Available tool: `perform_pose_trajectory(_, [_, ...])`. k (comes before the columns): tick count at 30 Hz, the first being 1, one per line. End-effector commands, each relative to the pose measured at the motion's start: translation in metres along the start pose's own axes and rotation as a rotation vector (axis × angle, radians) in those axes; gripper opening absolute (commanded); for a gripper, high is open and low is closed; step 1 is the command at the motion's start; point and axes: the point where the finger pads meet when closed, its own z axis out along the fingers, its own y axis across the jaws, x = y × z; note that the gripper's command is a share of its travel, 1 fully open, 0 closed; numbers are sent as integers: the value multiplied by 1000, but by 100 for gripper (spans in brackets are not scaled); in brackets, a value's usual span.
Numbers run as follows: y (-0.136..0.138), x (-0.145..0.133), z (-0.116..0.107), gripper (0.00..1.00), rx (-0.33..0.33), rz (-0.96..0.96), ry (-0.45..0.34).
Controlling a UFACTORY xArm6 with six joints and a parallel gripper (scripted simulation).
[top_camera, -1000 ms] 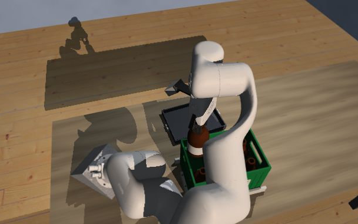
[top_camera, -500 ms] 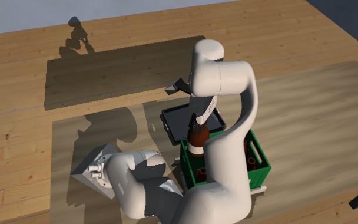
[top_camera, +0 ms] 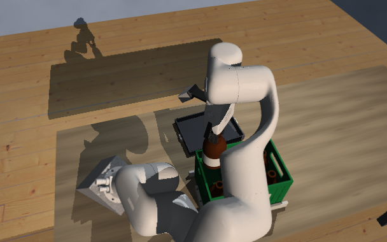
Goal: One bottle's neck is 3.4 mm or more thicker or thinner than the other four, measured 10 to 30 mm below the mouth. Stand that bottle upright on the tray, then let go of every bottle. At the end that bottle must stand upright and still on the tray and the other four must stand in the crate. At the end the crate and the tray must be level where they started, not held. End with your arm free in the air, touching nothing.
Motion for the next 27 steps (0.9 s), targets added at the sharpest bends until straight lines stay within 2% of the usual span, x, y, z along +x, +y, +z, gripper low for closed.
perform_pose_trajectory(1, [0,0,-1,0,-1,0,1])
perform_pose_trajectory(27, [0,0,-19,0,-1,0,1])
